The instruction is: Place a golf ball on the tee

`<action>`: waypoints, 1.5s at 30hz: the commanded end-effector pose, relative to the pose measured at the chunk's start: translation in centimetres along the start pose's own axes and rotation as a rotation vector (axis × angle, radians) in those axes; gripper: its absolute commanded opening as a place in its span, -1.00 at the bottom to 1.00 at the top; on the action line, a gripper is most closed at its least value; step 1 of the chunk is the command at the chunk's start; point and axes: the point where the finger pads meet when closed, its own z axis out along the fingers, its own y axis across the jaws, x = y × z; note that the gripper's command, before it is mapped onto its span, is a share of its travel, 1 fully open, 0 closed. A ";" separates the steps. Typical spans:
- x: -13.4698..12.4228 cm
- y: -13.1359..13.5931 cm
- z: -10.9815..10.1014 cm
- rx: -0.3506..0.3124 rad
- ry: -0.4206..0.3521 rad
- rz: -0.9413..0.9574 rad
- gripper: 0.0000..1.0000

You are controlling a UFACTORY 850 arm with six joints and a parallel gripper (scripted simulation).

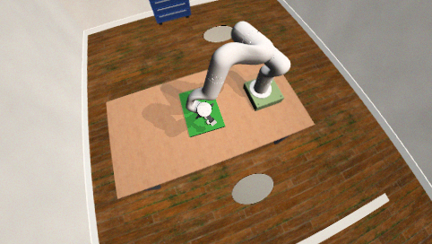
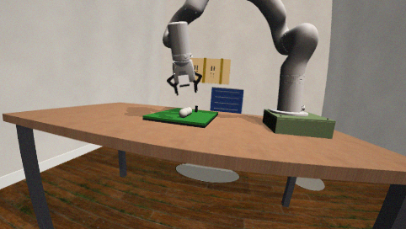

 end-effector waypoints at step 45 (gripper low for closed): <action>3.7 1.5 9.4 -0.158 0.384 0.321 1.00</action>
